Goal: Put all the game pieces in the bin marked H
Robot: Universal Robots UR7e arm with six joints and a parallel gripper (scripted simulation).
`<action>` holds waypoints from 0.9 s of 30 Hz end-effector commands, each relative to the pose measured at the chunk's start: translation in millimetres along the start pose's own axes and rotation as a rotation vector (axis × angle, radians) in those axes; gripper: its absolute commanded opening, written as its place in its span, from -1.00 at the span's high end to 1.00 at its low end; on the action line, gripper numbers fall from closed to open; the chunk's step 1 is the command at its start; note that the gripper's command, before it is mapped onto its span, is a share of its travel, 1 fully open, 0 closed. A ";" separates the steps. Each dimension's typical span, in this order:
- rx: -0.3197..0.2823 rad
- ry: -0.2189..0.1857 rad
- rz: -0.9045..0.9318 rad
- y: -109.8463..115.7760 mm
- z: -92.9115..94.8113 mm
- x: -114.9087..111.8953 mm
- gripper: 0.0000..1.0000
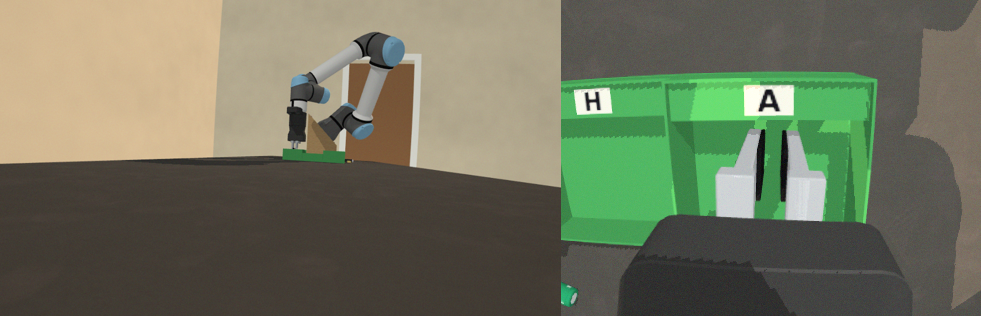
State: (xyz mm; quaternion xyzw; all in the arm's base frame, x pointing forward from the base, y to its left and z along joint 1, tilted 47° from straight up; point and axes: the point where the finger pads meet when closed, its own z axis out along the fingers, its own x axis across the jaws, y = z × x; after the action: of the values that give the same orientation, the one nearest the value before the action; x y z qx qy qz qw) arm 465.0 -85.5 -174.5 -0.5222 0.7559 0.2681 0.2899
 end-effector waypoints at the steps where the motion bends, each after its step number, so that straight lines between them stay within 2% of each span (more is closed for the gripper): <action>1: 0.001 0.001 0.000 -0.4 -0.6 0.2 0.39; 16: 0.001 0.001 0.000 -0.4 -0.6 0.2 0.39; 27: 0.001 0.001 0.000 -0.5 -12.6 0.2 0.39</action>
State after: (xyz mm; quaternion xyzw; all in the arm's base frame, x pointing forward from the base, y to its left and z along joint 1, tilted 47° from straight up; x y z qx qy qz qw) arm 463.9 -90.9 -169.4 -0.5222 0.7559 0.2680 0.2899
